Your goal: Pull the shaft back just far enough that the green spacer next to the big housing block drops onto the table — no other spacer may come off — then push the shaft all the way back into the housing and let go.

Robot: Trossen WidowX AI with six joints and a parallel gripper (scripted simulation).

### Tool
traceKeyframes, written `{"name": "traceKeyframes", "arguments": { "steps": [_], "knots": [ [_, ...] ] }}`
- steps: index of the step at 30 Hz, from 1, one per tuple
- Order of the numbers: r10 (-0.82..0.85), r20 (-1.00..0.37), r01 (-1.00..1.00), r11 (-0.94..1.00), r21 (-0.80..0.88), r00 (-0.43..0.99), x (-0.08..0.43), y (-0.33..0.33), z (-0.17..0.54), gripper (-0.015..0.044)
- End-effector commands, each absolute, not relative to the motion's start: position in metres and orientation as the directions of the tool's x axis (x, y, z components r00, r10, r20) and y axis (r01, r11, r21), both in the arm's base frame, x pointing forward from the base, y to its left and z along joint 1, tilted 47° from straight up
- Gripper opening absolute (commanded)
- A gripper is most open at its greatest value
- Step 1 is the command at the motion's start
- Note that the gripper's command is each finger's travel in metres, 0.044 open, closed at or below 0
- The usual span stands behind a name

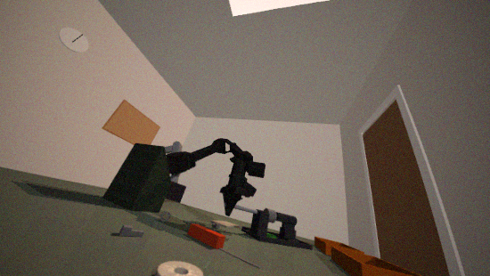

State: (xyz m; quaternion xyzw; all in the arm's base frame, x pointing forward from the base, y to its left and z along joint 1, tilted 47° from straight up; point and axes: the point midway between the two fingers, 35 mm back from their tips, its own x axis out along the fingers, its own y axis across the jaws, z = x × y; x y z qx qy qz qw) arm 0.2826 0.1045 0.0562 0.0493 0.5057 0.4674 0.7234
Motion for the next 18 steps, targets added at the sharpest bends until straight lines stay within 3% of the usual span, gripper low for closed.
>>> {"name": "traceKeyframes", "arguments": {
  "steps": [1, 18],
  "knots": [
    [0.726, -0.686, -0.626, 0.558, 0.544, 0.052, 0.2826, 0.1045, 0.0562, 0.0],
    [0.724, -0.687, -0.631, 0.558, 0.539, 0.054, 0.2841, 0.1053, 0.0572, 0.0]
  ]
}}
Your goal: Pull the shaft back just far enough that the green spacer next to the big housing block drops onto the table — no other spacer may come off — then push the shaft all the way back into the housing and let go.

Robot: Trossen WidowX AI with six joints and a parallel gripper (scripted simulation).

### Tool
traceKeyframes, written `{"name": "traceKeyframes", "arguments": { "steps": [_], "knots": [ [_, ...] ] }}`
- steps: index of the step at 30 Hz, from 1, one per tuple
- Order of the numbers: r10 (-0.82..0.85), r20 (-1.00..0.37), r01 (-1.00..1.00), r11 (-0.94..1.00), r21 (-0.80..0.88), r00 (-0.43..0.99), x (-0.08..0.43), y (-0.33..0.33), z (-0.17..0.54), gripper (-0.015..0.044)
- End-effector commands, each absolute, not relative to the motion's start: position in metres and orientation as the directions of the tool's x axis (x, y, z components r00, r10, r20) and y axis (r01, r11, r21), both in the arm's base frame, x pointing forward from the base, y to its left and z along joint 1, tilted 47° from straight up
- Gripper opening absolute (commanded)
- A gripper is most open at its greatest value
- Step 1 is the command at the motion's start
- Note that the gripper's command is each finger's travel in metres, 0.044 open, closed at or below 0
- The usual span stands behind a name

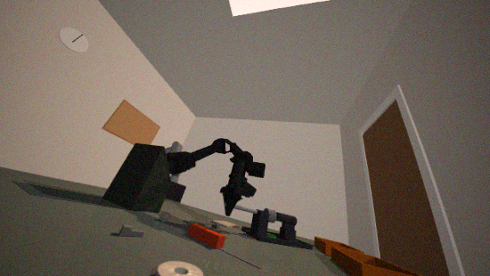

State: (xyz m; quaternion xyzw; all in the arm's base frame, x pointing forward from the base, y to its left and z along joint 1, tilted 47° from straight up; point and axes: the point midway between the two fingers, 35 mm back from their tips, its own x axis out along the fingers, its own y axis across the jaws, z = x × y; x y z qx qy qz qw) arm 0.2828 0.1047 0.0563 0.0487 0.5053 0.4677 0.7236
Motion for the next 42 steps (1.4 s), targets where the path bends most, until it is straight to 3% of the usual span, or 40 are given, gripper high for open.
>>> {"name": "traceKeyframes", "arguments": {
  "steps": [1, 42],
  "knots": [
    [0.724, -0.687, -0.631, 0.558, 0.539, 0.054, 0.284, 0.105, 0.057, 0.0],
    [0.725, -0.687, -0.631, 0.558, 0.539, 0.055, 0.295, 0.111, 0.065, 0.0]
  ]
}}
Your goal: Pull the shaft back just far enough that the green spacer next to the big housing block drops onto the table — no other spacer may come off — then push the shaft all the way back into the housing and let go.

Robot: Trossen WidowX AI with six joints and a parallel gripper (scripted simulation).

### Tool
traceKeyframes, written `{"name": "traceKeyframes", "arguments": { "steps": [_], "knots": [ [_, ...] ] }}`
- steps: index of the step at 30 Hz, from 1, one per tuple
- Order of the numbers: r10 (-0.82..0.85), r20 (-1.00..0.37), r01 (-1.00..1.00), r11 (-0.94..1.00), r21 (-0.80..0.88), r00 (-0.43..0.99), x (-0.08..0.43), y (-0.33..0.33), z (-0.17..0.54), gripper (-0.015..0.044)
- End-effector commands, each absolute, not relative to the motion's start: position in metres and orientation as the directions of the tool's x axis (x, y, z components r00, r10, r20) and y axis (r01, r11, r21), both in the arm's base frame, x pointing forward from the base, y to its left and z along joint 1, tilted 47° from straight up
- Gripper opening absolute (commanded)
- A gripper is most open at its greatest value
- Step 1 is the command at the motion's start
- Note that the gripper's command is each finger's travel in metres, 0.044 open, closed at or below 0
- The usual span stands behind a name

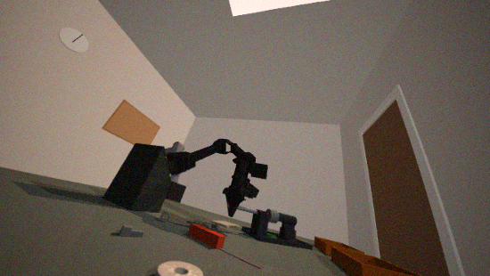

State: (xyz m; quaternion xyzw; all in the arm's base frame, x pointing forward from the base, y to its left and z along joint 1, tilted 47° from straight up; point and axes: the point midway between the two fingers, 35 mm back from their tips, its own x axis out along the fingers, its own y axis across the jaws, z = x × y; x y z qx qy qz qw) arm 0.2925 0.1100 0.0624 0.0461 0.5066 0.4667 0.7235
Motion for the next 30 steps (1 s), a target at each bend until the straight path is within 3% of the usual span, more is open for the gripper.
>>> {"name": "traceKeyframes", "arguments": {
  "steps": [1, 30],
  "knots": [
    [0.725, -0.687, -0.631, 0.558, 0.539, 0.055, 0.2956, 0.1111, 0.0649, 0.0],
    [0.725, -0.687, -0.631, 0.558, 0.539, 0.055, 0.3033, 0.1152, 0.07, 0.0]
  ]
}}
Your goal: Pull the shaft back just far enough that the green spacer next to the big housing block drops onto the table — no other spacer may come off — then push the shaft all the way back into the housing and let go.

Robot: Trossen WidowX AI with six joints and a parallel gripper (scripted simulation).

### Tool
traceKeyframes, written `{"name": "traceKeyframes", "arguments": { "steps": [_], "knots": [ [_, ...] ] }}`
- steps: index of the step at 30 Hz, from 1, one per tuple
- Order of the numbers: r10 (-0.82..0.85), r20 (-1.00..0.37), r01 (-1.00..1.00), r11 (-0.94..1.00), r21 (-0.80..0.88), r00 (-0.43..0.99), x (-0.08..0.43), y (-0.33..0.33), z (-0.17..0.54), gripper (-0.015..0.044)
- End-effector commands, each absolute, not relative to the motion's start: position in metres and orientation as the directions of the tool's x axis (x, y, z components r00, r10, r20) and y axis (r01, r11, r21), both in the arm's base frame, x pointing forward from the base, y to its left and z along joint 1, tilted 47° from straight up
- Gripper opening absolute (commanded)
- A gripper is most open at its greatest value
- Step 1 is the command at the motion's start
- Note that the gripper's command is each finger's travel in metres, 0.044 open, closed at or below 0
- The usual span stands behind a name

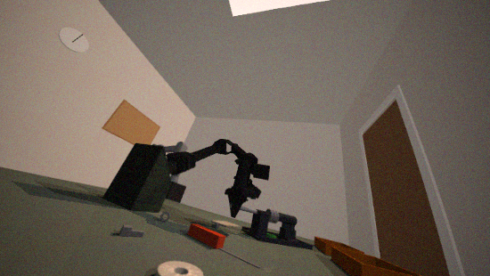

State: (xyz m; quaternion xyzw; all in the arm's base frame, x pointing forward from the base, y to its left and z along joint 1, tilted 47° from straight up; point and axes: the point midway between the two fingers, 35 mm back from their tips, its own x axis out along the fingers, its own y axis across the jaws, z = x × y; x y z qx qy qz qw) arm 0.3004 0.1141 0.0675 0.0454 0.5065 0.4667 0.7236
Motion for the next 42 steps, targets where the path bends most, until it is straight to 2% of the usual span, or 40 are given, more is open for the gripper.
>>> {"name": "traceKeyframes", "arguments": {
  "steps": [1, 42],
  "knots": [
    [0.725, -0.687, -0.631, 0.558, 0.539, 0.055, 0.304, 0.115, 0.07, 0.0],
    [0.725, -0.686, -0.632, 0.558, 0.538, 0.055, 0.315, 0.121, 0.077, 0.0]
  ]
}}
